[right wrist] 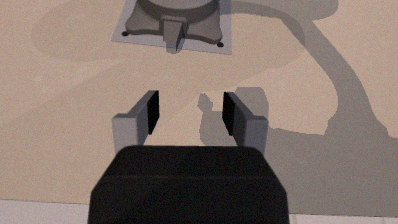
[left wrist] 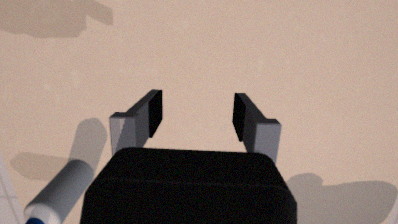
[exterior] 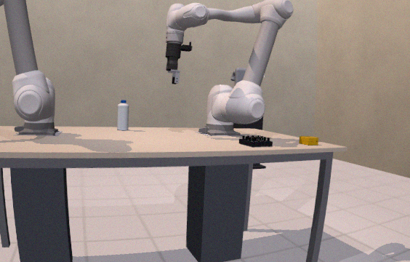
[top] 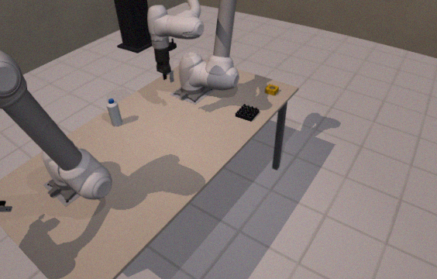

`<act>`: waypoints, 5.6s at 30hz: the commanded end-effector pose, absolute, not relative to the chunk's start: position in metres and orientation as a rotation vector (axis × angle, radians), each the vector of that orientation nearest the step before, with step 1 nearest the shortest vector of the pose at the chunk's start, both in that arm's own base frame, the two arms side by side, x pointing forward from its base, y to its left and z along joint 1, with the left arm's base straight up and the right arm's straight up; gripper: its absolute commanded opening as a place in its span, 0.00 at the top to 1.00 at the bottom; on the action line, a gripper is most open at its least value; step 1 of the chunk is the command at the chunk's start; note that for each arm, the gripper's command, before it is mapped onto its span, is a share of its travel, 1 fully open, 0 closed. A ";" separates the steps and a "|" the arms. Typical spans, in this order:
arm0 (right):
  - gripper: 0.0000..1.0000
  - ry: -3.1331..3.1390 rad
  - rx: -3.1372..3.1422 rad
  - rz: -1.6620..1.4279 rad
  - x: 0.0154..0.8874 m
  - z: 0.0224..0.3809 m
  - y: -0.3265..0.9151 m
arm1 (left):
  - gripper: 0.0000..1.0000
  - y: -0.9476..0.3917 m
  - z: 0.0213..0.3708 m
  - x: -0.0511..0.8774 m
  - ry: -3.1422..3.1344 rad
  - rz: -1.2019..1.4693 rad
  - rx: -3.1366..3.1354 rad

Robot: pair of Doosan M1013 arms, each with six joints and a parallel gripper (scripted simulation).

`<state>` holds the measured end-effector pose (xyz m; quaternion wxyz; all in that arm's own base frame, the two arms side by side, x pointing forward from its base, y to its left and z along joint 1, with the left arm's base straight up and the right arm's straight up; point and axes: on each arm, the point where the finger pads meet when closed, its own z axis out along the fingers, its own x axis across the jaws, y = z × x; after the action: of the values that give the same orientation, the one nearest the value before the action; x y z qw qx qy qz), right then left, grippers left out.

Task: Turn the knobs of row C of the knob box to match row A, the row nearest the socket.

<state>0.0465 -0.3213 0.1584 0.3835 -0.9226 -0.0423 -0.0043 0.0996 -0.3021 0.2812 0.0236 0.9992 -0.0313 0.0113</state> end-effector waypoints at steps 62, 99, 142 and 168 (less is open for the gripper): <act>0.00 -0.101 -2.354 -0.010 0.044 0.159 -0.322 | 0.00 -0.138 0.184 0.393 -1.707 0.022 2.644; 0.00 -0.101 -2.354 -0.010 0.044 0.159 -0.322 | 0.00 -0.022 0.146 0.436 -2.178 0.000 2.265; 0.00 -0.101 -2.354 -0.010 0.044 0.159 -0.322 | 0.00 -0.023 0.146 0.434 -2.178 0.001 2.265; 0.00 -0.101 -2.354 -0.010 0.044 0.159 -0.322 | 0.00 -0.026 0.146 0.391 -2.178 0.001 2.265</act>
<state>0.0437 -0.3216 0.1584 0.3831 -0.9229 -0.0396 -0.0037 0.3929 -0.0258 0.1454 0.0001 0.7208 -0.6932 0.0001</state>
